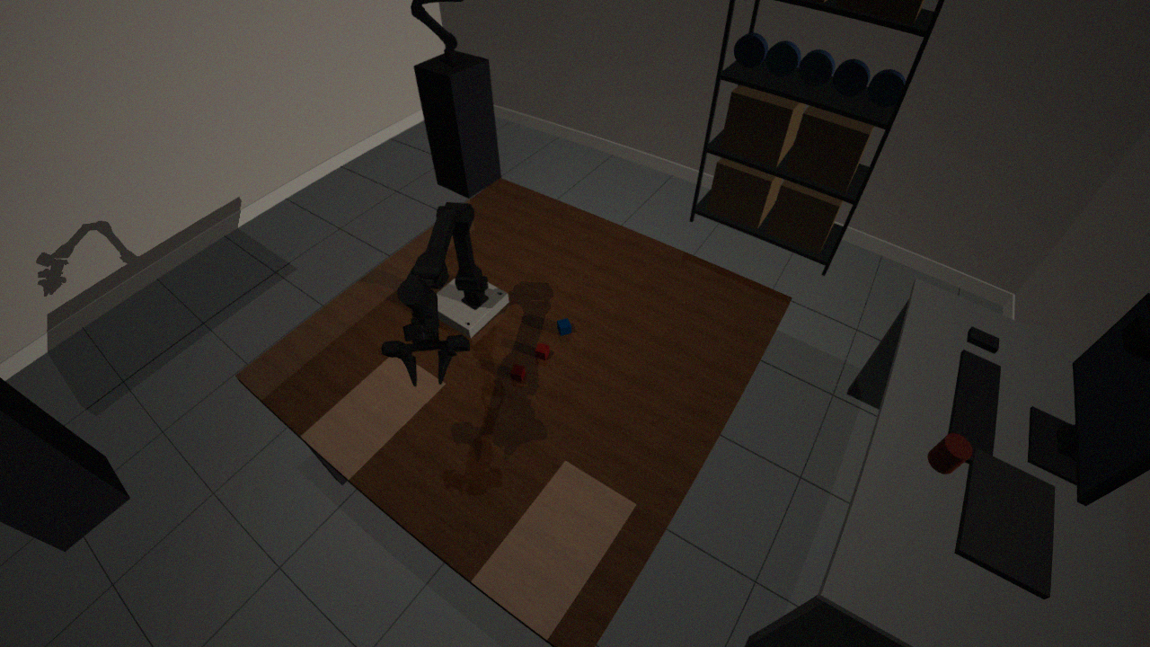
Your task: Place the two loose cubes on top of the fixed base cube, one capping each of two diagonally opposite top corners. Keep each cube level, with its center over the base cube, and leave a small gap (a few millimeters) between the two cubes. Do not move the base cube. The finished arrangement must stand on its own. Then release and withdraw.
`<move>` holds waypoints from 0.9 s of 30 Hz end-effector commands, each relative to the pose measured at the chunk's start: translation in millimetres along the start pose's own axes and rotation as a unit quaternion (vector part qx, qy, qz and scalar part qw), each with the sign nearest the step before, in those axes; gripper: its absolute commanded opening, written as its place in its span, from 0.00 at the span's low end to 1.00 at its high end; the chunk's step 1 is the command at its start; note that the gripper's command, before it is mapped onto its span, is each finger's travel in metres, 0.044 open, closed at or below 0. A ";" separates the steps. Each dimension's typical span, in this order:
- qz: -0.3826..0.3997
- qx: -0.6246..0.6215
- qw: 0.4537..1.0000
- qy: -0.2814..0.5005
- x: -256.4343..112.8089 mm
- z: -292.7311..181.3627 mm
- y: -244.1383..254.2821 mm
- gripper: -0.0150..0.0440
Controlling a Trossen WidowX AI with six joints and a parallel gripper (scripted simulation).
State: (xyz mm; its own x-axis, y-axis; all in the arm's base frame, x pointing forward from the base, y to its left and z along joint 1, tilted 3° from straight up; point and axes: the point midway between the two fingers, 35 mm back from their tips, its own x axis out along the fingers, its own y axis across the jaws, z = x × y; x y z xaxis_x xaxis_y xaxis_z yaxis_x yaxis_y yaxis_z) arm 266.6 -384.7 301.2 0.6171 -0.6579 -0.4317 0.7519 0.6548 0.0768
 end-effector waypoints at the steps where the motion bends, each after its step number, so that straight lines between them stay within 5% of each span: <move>1: 0.015 0.036 0.998 0.057 5.5 -27.5 25.6 0.70; 13: 0.026 0.115 0.965 0.234 -2.8 -111.5 97.0 0.70; 27: -0.037 0.148 0.895 0.419 -52.7 -200.7 154.2 0.70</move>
State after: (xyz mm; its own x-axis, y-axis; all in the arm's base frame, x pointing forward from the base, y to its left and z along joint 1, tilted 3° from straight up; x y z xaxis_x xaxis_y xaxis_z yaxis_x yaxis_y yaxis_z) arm 309.3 -195.3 164.8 0.3343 -0.1454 -0.9312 0.8648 0.4402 0.2417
